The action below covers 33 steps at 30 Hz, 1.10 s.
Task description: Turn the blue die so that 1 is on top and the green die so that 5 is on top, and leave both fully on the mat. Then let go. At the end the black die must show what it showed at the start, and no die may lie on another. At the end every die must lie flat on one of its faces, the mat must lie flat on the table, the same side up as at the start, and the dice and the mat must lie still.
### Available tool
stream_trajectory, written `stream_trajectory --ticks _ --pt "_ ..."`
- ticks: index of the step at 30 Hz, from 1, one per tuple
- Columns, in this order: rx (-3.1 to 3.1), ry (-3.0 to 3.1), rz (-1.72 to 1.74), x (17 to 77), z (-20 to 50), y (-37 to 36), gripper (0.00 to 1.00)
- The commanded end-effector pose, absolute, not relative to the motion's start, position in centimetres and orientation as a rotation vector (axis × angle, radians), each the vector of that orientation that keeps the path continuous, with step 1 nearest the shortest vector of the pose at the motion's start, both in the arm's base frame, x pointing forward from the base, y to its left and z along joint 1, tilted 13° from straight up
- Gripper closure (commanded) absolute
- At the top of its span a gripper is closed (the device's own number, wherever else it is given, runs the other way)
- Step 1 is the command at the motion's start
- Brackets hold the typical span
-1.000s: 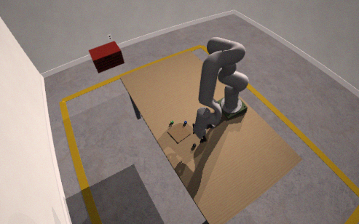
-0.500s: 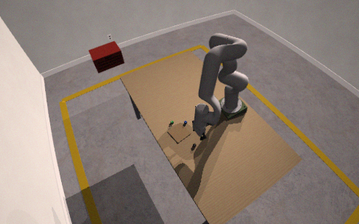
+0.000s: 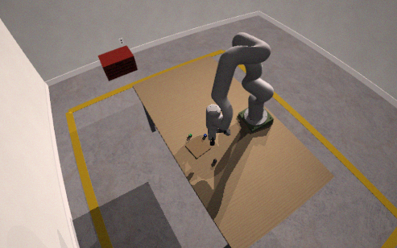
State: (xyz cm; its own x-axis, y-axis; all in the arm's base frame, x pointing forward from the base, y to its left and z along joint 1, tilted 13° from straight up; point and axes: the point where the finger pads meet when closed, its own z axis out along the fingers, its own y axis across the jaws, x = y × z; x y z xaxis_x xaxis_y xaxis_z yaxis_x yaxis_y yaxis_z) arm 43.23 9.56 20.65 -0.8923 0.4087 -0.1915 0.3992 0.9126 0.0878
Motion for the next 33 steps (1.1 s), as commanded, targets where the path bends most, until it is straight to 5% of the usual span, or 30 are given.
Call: stream_trajectory --ticks 1,16,33 --pt "0.807 2.824 0.098 43.3 20.6 6.9 0.00" --pt "1.542 2.503 0.179 41.7 20.1 -3.0 0.00" --pt "1.548 2.500 0.180 41.7 20.1 -3.1 0.00"
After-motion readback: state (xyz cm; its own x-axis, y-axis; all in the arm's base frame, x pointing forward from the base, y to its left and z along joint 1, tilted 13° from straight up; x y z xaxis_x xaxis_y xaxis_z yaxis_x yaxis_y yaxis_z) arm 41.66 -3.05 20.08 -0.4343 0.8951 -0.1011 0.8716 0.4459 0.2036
